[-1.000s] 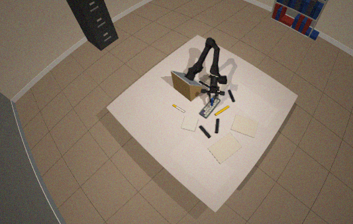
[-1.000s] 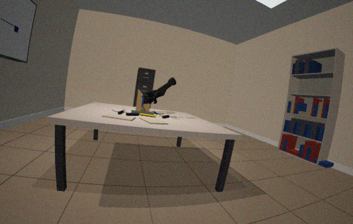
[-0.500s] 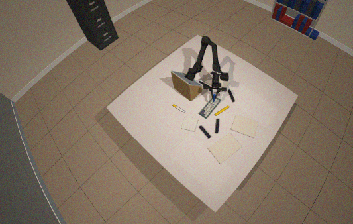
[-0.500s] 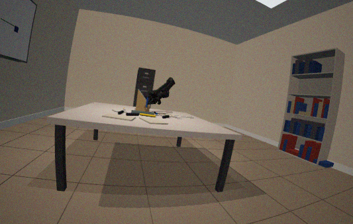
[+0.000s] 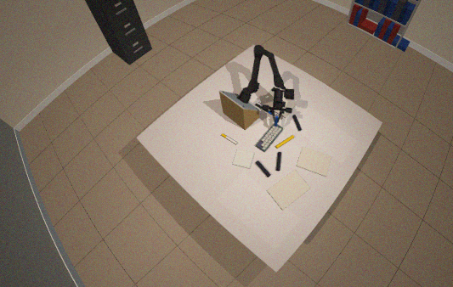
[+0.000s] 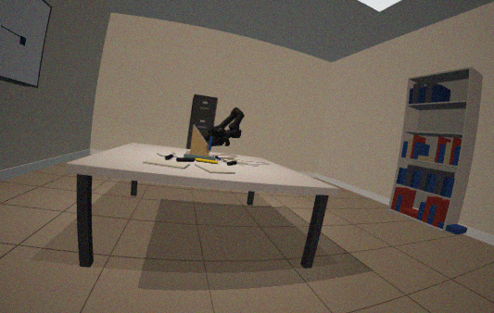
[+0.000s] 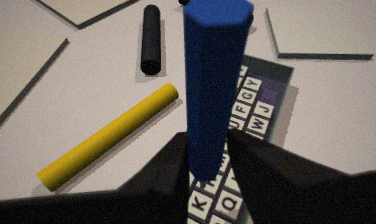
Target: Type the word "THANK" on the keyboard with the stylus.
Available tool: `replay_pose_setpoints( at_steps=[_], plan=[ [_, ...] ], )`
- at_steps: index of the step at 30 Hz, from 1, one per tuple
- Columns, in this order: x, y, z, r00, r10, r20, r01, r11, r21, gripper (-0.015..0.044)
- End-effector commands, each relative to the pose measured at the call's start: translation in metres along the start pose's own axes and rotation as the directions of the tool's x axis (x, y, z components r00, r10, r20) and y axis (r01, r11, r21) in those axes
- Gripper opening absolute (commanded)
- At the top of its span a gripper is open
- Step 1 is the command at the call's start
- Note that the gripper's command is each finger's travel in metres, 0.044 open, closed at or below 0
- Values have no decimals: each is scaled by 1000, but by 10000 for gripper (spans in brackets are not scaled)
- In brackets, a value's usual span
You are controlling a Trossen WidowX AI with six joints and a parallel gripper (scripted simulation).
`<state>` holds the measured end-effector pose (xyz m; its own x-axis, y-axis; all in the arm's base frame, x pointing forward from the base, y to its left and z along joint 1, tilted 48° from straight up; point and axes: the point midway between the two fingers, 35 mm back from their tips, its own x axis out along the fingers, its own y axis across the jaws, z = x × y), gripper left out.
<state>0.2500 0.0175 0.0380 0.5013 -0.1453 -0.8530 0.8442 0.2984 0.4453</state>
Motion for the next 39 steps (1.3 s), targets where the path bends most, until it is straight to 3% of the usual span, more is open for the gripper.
replay_pose_setpoints(
  at_steps=[1, 6, 9, 10, 39],
  plan=[
    [4, 0, -6, 1000, 1, 6, -1, 1000, 5, 0],
    [8, -1, -13, 1000, 1, 6, -1, 1000, 5, 0],
    [9, -1, -14, 1000, 1, 6, -1, 1000, 5, 79],
    [9, -1, -15, 1000, 1, 6, -1, 1000, 5, 81],
    [18, -1, -30, 1000, 0, 5, 0, 1000, 6, 81]
  ],
)
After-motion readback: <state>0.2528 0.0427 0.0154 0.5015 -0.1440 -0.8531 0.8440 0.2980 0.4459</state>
